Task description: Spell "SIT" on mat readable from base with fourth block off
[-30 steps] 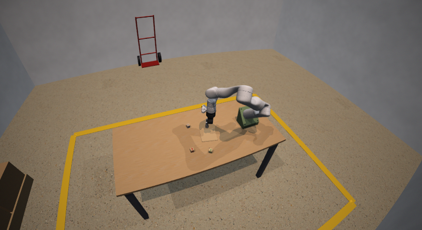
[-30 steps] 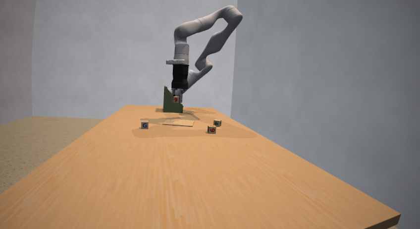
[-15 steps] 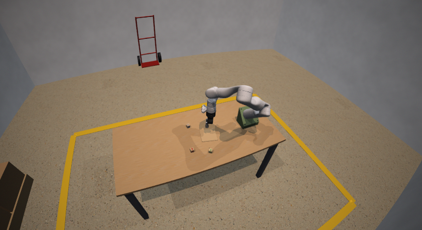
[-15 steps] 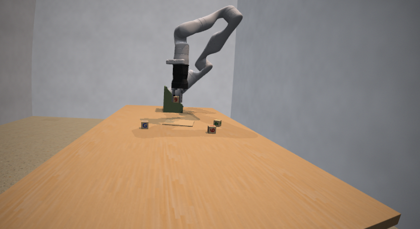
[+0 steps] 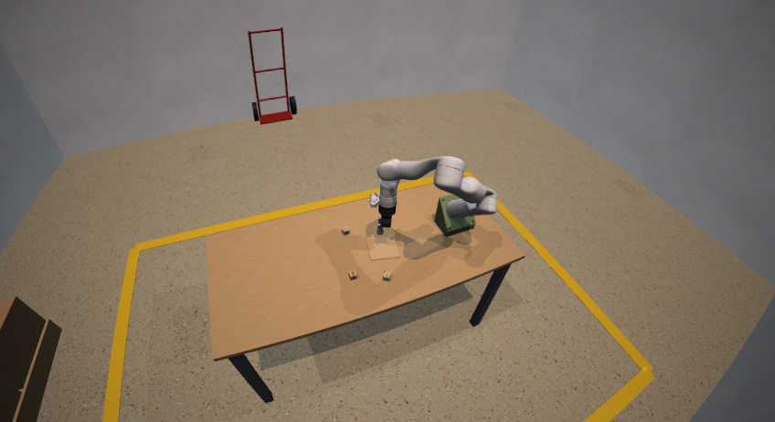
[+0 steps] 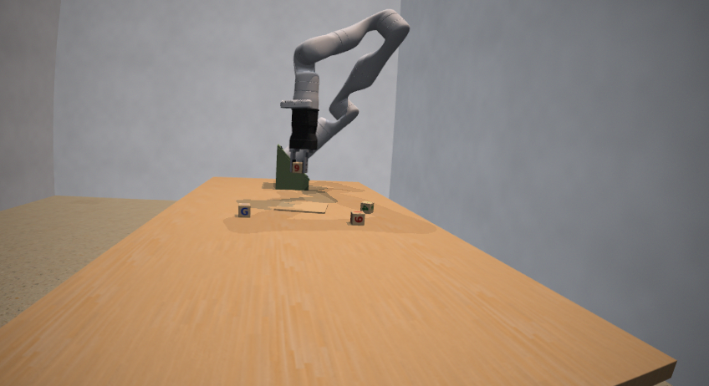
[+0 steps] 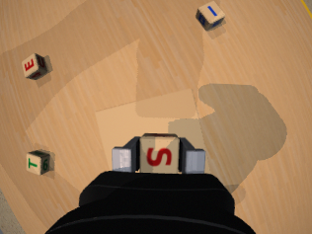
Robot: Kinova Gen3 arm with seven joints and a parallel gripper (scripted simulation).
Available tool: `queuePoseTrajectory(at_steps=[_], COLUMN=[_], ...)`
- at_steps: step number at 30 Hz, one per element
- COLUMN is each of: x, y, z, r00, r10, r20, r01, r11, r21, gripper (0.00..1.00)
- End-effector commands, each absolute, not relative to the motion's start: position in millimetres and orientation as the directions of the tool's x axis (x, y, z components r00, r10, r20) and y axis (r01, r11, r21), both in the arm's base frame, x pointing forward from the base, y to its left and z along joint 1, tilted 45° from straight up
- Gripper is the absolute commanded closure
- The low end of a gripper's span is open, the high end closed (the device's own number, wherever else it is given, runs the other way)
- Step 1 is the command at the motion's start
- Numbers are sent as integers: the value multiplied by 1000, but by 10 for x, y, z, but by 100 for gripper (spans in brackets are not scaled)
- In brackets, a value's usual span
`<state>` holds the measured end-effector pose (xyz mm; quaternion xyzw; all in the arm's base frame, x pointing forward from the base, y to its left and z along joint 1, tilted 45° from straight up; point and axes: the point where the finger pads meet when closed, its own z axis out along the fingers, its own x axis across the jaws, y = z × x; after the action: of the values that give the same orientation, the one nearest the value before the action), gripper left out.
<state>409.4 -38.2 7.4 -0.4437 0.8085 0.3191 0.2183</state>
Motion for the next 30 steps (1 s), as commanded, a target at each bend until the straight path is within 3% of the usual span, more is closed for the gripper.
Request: queuePoseTrajectory(at_steps=[1, 19, 30], x=[4086, 4087, 4094], y=[-414, -407, -359], z=[86, 90, 121], r00=[-518, -499, -368], r10=[-576, -585, -634], r20=[-632, -640, -680], r01=[-853, -864, -928], r11=[408, 394, 301], r21=[326, 313, 221], gripper=[43, 43, 43])
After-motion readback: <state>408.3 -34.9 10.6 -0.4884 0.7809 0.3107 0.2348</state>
